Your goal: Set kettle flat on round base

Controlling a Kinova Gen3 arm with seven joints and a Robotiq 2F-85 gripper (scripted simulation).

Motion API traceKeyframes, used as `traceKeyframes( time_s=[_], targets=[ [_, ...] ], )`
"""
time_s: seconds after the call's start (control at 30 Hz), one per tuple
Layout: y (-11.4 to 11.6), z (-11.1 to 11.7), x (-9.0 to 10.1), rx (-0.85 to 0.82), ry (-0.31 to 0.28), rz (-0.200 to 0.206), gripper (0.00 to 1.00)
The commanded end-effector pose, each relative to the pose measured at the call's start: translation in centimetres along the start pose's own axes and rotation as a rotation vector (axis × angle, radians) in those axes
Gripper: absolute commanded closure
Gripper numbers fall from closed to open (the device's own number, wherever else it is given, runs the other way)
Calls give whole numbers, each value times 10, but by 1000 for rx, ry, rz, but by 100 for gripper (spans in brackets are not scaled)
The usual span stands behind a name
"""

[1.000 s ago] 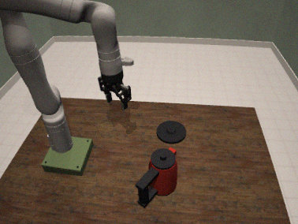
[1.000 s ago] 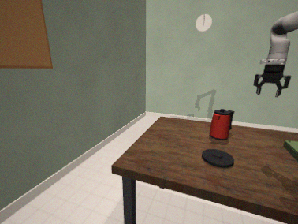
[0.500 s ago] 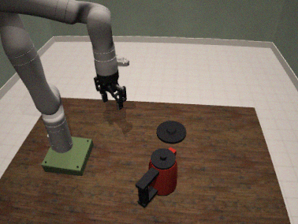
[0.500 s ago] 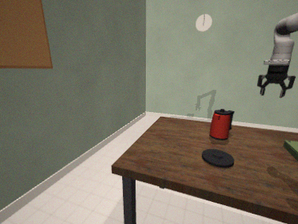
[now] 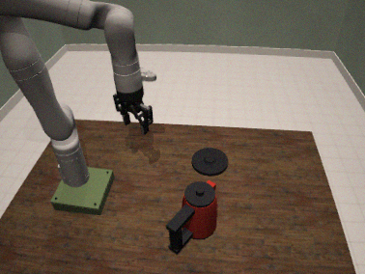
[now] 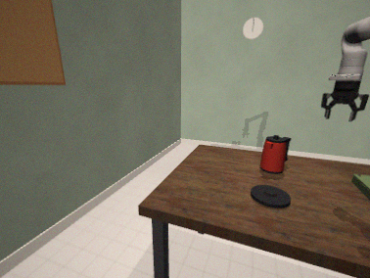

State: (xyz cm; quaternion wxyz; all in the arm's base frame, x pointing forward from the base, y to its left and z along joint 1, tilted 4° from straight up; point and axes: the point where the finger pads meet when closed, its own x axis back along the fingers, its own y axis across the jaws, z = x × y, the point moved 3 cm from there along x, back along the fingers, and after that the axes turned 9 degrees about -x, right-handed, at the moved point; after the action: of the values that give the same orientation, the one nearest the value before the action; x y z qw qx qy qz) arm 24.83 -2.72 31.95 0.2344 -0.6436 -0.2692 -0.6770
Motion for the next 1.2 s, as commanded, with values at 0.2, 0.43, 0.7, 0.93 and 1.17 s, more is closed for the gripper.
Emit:
traceKeyframes(
  time_s=[0.2,0.43,0.7,0.93,1.17],
  targets=[
    [0,0,0,0,1,-1,20],
    [0,0,0,0,1,-1,20],
    [6,-1,0,0,1,0,20],
    [15,-1,0,0,1,0,20],
    [34,-3,0,0,1,0,20]
  ],
)
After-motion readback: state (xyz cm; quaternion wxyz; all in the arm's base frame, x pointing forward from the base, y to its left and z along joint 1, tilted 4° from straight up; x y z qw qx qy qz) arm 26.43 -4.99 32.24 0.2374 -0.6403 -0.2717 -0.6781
